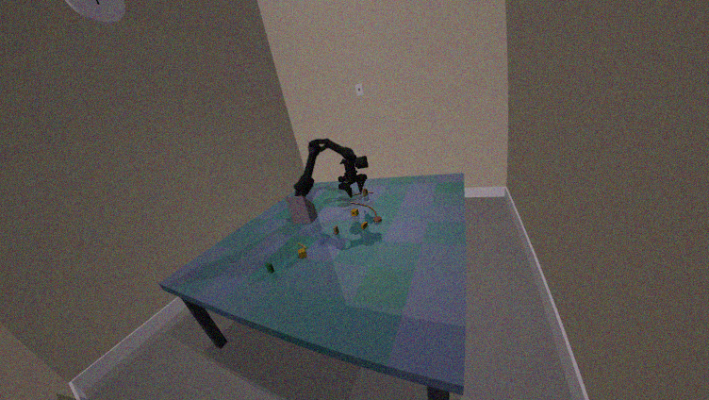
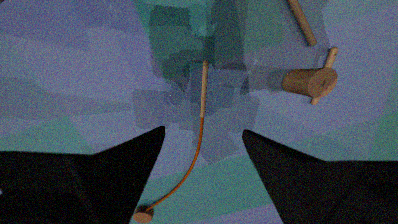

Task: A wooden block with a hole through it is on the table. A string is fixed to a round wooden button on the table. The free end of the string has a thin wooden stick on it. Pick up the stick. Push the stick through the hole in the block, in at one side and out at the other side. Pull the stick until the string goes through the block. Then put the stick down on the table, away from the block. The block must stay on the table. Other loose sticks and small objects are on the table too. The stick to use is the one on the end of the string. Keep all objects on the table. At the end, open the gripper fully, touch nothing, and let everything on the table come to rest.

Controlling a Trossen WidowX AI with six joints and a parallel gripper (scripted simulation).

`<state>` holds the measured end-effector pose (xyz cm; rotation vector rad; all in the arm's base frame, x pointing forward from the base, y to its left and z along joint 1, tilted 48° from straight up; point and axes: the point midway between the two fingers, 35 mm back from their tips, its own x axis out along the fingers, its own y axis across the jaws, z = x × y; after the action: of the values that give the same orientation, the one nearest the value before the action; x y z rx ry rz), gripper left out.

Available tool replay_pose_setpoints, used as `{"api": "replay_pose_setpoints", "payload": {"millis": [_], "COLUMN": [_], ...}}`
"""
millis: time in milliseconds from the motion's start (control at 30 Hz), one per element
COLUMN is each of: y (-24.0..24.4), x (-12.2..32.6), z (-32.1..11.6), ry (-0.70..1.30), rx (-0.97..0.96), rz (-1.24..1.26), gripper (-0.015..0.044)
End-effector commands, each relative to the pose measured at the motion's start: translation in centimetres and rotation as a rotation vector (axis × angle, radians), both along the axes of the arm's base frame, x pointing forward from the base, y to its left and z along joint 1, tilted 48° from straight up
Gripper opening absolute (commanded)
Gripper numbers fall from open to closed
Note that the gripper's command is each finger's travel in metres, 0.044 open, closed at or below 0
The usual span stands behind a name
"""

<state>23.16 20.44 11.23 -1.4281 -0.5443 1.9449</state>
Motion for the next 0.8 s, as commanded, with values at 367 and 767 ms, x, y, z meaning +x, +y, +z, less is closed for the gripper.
{"api": "replay_pose_setpoints", "payload": {"millis": [367, 767], "y": [0.06, 0.57], "x": [-0.10, -0.16], "z": [0.18, -0.32], "ry": [-0.011, -0.011], "rx": [0.004, 0.003], "rz": [0.009, 0.009], "gripper": [0.0120, 0.0120]}}
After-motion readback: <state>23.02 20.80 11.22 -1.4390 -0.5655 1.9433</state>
